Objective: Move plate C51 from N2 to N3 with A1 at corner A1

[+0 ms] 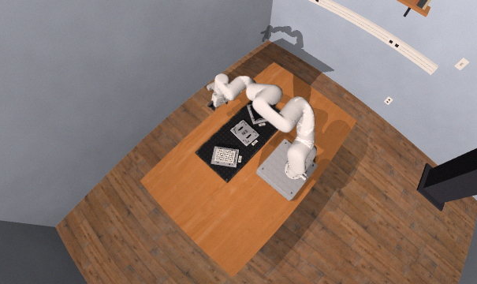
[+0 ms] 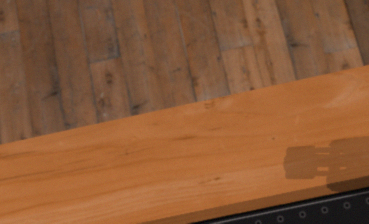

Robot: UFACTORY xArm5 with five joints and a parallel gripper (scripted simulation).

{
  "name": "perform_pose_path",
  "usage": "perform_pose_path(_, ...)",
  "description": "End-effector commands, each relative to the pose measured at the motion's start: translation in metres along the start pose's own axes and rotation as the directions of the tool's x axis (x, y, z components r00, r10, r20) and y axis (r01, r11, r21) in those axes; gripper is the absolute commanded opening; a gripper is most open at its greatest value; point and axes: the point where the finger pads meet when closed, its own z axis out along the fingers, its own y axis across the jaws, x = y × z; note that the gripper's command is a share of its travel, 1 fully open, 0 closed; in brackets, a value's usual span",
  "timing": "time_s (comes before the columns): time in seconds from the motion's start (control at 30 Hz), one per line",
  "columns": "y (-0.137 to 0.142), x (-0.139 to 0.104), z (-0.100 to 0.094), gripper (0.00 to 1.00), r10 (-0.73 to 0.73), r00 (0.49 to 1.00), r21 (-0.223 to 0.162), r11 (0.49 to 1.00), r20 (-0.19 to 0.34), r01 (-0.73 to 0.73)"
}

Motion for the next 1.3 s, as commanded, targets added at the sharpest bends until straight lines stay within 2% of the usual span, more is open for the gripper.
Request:
perform_pose_path(0.0, 0.006, -0.008, -0.014, 1.0, -0.005, 1.0, -0.001, 1.0, 0.0, 0.005)
perform_pose_path(0.07, 0.009, -0.014, -0.02, 1.0, -0.032, 0.999, -0.006, 0.999, 0.017, 0.033)
perform_pose_path(0.27, 0.017, -0.028, -0.036, 1.0, -0.036, 0.999, -0.007, 0.999, 0.02, 0.036)
perform_pose_path(0.3, 0.019, -0.032, -0.039, 1.0, -0.064, 0.997, -0.011, 0.998, 0.038, 0.064)
perform_pose_path(0.4, 0.025, -0.042, -0.049, 1.0, -0.067, 0.997, -0.012, 0.998, 0.041, 0.068)
perform_pose_path(0.47, 0.025, -0.042, -0.049, 1.0, -0.067, 0.997, -0.012, 0.998, 0.041, 0.068)
perform_pose_path(0.53, 0.028, -0.049, -0.055, 1.0, -0.095, 0.994, -0.014, 0.995, 0.059, 0.096)
perform_pose_path(0.9, 0.047, -0.087, -0.085, 1.0, -0.129, 0.988, -0.016, 0.991, 0.083, 0.131)
perform_pose_path(1.03, 0.048, -0.089, -0.087, 1.0, -0.129, 0.988, -0.016, 0.991, 0.083, 0.131)
perform_pose_path(1.07, 0.05, -0.093, -0.089, 1.0, -0.156, 0.982, -0.016, 0.987, 0.102, 0.158)
perform_pose_path(1.23, 0.058, -0.112, -0.101, 1.0, -0.159, 0.982, -0.016, 0.987, 0.105, 0.162)
perform_pose_path(1.27, 0.059, -0.116, -0.103, 1.0, -0.186, 0.975, -0.014, 0.982, 0.124, 0.189)
